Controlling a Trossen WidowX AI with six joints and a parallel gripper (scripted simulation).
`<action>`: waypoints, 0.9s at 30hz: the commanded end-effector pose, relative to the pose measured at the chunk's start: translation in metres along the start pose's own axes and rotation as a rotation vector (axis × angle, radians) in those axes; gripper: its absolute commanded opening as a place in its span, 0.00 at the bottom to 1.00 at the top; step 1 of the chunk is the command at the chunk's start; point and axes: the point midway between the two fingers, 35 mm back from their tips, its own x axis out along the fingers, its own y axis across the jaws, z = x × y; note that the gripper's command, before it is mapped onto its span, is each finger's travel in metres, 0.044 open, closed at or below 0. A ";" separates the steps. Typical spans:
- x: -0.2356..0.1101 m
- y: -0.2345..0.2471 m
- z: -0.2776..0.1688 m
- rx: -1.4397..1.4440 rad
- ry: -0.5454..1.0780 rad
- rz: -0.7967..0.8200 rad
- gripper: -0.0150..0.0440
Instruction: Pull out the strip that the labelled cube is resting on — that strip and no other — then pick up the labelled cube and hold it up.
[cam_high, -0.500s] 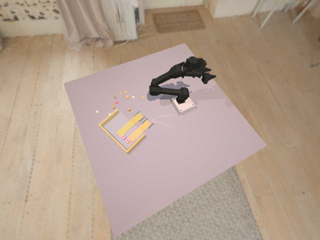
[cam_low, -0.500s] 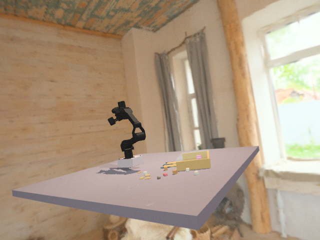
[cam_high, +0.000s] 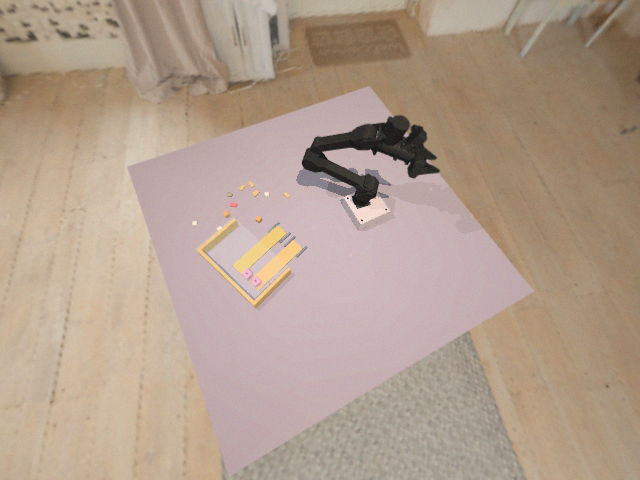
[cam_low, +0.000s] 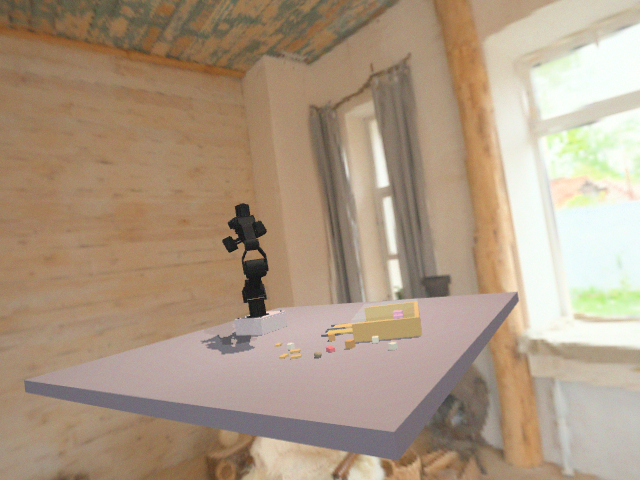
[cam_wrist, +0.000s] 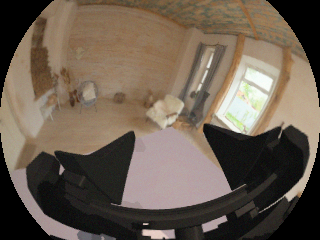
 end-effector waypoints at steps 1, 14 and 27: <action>0.018 -0.032 -0.022 0.047 0.114 -0.167 0.93; -0.006 -0.149 -0.108 0.322 0.395 -0.741 0.93; -0.132 -0.214 -0.204 0.628 0.585 -1.342 0.93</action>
